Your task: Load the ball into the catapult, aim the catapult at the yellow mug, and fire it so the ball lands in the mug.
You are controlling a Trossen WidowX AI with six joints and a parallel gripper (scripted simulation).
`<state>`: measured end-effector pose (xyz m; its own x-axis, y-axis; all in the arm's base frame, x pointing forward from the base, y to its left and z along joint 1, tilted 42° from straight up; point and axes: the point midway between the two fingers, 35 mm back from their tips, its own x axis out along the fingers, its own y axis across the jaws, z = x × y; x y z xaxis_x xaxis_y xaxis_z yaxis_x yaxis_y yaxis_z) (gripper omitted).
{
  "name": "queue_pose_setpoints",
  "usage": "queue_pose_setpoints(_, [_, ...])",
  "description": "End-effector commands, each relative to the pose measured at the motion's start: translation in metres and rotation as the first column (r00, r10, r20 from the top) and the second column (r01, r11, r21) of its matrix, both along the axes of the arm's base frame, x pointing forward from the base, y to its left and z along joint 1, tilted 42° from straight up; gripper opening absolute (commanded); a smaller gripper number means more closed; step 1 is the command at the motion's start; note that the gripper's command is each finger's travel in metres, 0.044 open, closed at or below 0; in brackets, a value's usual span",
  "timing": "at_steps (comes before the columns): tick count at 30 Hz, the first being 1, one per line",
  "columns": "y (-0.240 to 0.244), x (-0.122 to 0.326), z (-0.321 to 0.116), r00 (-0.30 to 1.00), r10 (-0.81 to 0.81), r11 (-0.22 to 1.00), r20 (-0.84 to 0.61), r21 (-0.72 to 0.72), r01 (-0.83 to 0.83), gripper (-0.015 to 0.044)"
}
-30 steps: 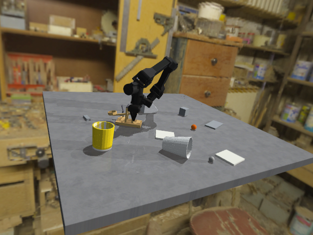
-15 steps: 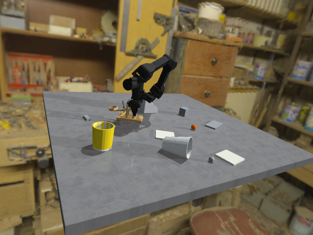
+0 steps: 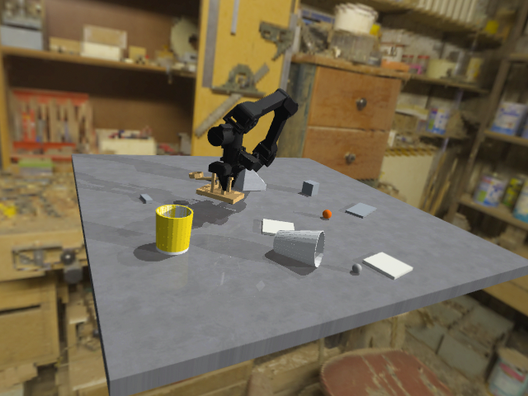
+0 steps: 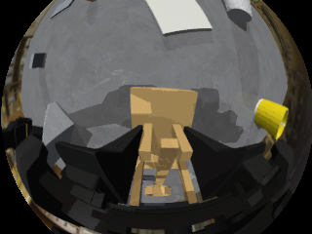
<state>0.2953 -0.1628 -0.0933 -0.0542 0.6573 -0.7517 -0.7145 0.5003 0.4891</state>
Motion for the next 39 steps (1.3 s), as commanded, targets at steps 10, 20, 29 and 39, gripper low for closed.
queue_pose_setpoints(10, [-0.008,0.009,-0.004,0.914,-0.315,0.949,-0.256,-0.072,0.307,0.0])
queue_pose_setpoints(20, [-0.014,0.016,-0.01,0.859,-0.397,0.917,-0.322,-0.104,0.385,0.0])
queue_pose_setpoints(29, [-0.006,0.016,-0.021,0.859,-0.397,0.917,-0.322,-0.104,0.385,0.0])
queue_pose_setpoints(39, [0.004,0.016,-0.034,0.859,-0.397,0.917,-0.322,-0.103,0.385,0.0])
